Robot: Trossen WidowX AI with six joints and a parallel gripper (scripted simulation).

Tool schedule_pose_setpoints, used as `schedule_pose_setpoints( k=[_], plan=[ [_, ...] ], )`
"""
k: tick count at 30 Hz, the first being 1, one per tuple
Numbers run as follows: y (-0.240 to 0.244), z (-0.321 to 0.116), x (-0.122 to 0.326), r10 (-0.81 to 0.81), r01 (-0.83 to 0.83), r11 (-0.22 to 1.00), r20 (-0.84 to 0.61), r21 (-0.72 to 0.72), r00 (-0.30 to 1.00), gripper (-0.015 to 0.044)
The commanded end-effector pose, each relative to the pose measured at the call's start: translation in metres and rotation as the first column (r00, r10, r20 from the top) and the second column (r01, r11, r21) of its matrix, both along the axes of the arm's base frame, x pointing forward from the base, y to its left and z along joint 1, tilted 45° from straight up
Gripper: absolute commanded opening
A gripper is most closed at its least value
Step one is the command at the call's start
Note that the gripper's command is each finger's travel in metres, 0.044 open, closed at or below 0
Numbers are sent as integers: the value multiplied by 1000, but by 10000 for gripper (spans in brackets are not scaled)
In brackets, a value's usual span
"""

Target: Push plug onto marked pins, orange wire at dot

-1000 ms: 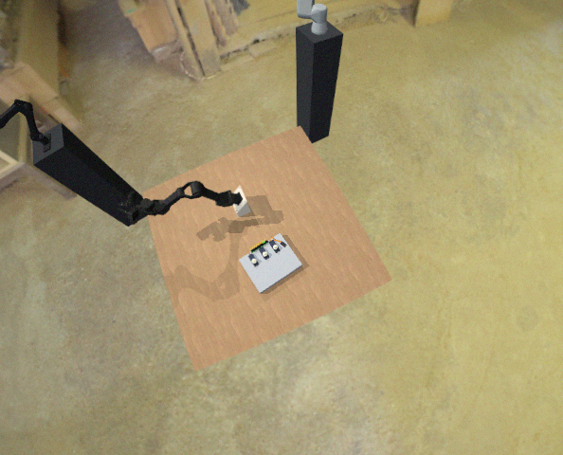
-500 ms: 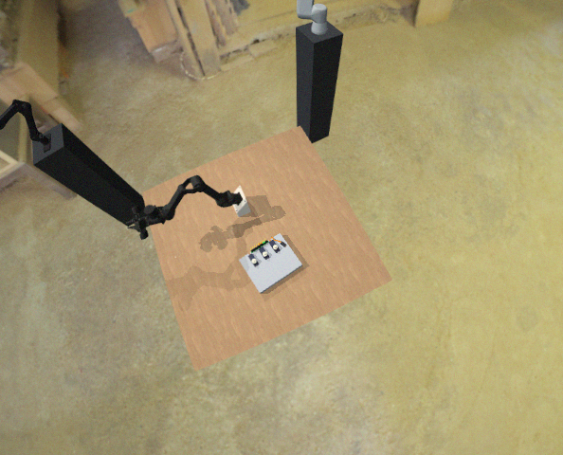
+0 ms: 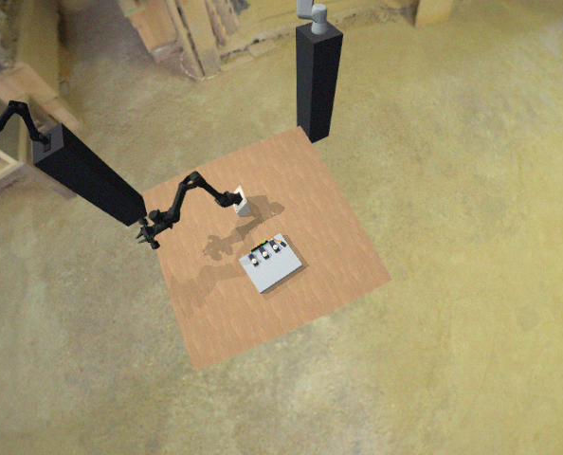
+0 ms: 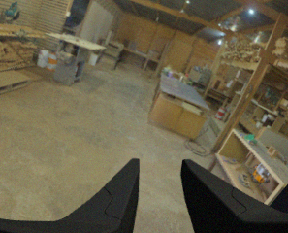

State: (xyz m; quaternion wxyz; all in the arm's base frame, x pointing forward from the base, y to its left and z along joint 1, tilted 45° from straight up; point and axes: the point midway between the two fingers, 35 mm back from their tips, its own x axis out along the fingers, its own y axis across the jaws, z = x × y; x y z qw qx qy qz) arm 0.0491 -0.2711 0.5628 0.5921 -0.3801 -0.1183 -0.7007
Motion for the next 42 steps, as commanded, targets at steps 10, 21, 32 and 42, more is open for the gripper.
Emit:
schedule_pose_setpoints(
  k=[10,21,32,42],
  plan=[
    [14,-46,89,395,-396,908,40,136,918,115],
    [53,-90,163,677,-676,689,101,262,729,115],
    [115,-139,222,863,-844,375,187,384,469,115],
    [188,-186,256,936,-874,49,283,484,209,115]
  ],
)
